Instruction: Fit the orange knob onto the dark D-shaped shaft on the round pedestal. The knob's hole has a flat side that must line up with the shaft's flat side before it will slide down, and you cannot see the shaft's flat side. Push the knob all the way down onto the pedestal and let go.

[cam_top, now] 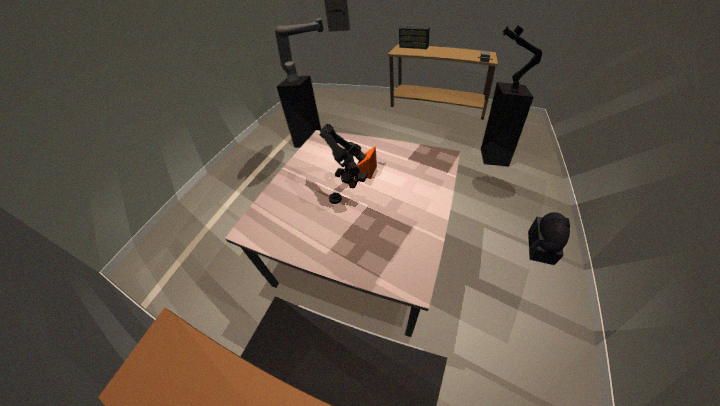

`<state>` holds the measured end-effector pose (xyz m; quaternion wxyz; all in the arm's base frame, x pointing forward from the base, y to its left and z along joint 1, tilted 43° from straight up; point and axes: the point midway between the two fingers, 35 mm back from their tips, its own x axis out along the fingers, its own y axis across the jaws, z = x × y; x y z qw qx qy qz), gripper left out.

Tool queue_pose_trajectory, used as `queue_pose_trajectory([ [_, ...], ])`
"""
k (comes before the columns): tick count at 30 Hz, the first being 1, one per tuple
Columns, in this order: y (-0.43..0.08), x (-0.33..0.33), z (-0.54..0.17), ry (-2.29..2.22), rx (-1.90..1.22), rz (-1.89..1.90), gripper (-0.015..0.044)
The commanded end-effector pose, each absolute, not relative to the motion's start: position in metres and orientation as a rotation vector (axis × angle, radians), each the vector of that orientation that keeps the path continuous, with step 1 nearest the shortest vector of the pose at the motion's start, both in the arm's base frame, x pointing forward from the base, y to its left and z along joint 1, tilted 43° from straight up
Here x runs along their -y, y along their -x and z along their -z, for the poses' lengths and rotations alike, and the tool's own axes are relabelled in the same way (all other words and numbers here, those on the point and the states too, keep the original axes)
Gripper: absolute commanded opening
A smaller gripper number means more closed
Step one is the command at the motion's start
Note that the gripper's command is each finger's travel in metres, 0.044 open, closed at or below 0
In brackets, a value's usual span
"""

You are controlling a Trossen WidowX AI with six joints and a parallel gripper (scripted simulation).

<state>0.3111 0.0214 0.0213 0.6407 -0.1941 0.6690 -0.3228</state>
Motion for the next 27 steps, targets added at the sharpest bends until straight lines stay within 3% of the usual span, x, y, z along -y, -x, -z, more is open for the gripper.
queue_pose_trajectory([
  [1, -0.313, -0.016, -0.027, 0.433, -1.526, 0.729, 0.0000],
  [27, -0.315, 0.061, -0.056, 0.429, -1.524, 0.722, 0.0000],
])
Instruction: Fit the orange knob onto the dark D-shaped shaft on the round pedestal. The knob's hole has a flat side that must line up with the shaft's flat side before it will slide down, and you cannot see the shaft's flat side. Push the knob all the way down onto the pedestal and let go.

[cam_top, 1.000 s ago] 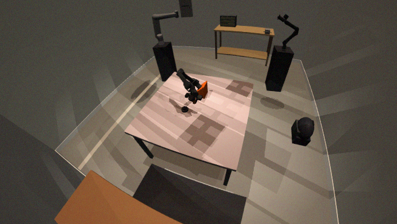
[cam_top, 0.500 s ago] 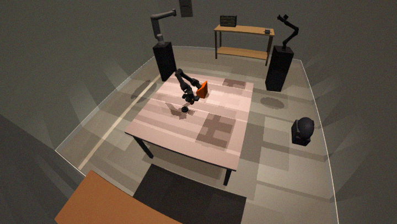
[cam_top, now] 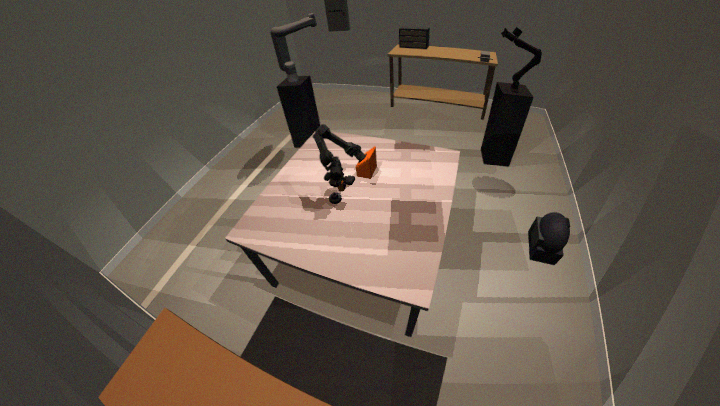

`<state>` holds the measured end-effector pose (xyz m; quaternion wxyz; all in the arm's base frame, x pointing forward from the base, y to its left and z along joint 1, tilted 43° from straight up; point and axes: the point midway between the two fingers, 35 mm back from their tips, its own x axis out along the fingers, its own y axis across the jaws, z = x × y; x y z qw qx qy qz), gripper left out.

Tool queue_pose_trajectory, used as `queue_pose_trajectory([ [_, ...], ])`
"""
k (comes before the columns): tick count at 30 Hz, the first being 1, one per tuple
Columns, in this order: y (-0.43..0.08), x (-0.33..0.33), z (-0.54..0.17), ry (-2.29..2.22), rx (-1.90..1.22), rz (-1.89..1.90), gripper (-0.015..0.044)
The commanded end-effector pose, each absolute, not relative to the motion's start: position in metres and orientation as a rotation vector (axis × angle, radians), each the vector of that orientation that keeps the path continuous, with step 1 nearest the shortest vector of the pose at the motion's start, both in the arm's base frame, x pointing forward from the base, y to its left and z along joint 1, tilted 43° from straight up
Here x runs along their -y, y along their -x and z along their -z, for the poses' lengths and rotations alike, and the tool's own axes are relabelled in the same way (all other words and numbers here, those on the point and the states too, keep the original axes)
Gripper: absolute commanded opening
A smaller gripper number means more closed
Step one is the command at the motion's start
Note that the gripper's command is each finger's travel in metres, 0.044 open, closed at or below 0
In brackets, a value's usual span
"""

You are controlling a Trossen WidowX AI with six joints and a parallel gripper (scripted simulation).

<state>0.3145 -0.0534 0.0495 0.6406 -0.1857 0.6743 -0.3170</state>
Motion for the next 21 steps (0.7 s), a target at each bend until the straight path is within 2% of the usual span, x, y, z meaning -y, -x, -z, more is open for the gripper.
queue_pose_trajectory([
  [1, -0.315, 0.064, -0.057, 0.430, -1.523, 0.723, 0.0000],
  [21, -0.304, 0.113, -0.072, 0.442, -1.523, 0.740, 0.0000],
])
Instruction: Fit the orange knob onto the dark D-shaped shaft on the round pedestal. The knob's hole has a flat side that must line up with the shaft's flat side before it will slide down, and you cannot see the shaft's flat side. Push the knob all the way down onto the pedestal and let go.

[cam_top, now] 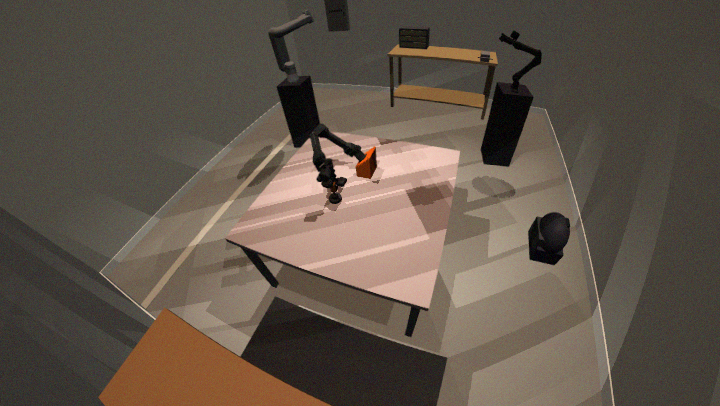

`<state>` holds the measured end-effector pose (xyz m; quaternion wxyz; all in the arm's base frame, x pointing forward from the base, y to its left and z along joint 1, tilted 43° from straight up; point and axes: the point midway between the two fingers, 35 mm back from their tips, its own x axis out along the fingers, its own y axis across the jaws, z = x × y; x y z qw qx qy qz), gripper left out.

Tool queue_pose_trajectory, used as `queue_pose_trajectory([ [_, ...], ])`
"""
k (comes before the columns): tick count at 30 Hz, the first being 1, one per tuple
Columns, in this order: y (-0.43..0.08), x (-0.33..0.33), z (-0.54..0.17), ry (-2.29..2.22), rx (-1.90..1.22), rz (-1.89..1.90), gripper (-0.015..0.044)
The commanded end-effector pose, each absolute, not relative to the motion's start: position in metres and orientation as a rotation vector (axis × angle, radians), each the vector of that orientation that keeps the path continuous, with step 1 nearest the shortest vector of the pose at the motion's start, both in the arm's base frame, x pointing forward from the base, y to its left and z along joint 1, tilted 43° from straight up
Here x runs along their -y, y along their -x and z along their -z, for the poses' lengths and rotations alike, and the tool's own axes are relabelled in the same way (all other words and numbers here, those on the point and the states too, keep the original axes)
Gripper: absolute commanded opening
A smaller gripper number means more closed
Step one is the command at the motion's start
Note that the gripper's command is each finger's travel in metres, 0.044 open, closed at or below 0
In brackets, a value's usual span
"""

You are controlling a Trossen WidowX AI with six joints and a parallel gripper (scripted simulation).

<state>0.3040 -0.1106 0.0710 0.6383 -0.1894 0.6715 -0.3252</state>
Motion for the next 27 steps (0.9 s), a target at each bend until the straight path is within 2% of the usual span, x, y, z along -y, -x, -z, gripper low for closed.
queue_pose_trajectory([
  [1, -0.304, 0.114, -0.070, 0.442, -1.523, 0.740, 0.0000],
  [27, -0.304, 0.129, -0.057, 0.440, -1.520, 0.744, 0.0000],
])
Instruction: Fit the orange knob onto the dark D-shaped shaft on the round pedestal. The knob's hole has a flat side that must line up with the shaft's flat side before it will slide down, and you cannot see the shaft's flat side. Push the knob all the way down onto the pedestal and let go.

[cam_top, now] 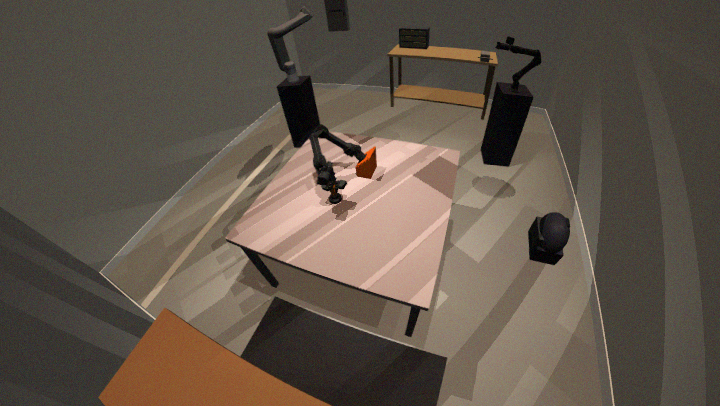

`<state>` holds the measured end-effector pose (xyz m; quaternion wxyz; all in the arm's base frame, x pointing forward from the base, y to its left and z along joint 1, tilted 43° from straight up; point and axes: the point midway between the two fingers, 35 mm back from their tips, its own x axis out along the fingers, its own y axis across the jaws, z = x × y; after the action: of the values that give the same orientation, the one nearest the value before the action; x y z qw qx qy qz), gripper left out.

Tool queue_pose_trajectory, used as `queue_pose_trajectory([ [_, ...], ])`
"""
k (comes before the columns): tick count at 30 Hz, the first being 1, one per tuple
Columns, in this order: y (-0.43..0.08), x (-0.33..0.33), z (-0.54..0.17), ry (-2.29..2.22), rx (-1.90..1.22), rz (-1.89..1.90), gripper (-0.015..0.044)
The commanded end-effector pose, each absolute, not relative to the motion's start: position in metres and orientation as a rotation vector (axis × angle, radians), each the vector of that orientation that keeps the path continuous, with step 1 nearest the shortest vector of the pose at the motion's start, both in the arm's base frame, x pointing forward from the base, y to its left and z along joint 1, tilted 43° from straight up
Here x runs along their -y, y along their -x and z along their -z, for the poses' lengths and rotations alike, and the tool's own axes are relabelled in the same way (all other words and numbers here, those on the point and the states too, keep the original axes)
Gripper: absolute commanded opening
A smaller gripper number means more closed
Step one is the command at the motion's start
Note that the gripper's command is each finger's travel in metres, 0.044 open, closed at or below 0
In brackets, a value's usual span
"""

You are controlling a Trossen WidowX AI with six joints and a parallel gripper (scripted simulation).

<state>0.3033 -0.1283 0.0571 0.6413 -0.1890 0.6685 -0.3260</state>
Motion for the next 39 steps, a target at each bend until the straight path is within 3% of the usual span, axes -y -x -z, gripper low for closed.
queue_pose_trajectory([
  [1, -0.3036, 0.1288, -0.0573, 0.440, -1.520, 0.744, 0.0000],
  [39, -0.3027, 0.1275, -0.0562, 0.596, -1.605, 0.587, 0.0000],
])
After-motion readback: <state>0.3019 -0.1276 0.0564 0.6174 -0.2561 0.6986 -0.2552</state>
